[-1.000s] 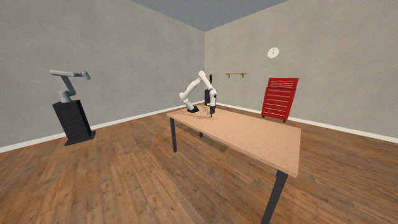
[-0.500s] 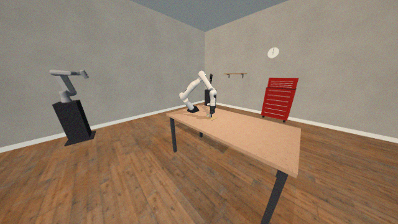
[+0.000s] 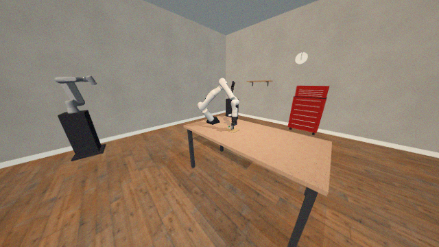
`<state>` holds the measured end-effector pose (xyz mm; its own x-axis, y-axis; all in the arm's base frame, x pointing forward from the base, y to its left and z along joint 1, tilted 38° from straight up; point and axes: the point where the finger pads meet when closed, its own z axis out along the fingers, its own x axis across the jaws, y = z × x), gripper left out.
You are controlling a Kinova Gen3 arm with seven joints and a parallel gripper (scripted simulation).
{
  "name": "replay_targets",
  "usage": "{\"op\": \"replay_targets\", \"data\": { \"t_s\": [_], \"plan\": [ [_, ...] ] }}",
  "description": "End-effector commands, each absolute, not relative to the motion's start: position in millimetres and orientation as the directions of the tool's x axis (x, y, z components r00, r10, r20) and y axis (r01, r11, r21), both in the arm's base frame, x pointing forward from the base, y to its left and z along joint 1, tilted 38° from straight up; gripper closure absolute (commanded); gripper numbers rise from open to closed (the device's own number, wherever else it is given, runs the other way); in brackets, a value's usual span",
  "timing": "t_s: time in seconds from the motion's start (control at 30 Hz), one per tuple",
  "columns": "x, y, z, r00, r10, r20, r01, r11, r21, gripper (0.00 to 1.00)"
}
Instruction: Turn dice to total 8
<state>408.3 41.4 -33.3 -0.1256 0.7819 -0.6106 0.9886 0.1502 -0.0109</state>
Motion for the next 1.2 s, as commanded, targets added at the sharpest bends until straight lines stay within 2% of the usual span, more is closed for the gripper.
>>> {"op": "replay_targets", "data": {
  "t_s": [0.0,1.17],
  "plan": [
    [408.9,39.5,-33.4,-0.133,0.780,-0.612,0.987,0.158,-0.013,0.66],
    [409.1,37.5,-36.0,-0.133,0.780,-0.612,0.987,0.158,-0.013,0.66]
  ]
}}
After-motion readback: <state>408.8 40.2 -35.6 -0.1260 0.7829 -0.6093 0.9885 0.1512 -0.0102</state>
